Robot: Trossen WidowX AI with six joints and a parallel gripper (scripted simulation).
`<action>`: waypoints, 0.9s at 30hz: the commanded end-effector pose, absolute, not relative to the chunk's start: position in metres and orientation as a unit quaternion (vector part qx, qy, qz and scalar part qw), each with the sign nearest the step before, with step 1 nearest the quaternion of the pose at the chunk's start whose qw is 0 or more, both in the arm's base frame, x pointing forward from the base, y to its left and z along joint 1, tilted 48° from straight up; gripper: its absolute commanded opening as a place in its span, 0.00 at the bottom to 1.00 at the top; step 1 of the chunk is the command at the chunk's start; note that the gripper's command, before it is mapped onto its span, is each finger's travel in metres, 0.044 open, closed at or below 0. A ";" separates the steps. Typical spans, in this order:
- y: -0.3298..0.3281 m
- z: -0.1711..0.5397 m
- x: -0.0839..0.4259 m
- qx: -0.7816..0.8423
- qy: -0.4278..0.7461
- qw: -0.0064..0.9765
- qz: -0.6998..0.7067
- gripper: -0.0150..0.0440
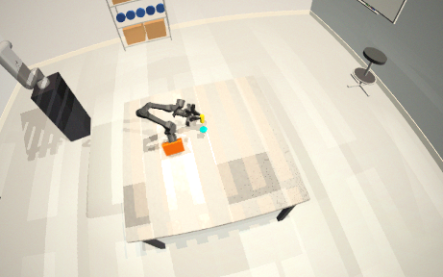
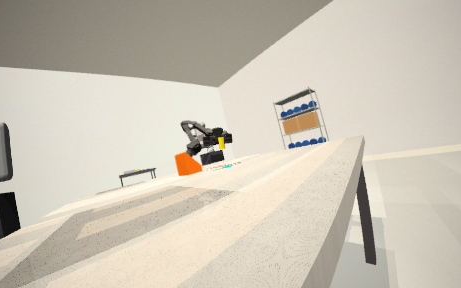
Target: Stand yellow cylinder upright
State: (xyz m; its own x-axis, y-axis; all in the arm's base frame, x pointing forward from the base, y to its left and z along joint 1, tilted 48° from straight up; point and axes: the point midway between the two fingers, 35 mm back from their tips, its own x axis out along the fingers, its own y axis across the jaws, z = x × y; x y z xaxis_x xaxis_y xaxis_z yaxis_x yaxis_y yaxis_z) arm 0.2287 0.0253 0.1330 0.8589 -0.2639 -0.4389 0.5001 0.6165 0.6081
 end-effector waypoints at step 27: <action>0.028 0.132 0.227 0.407 0.126 0.879 -0.215 0.43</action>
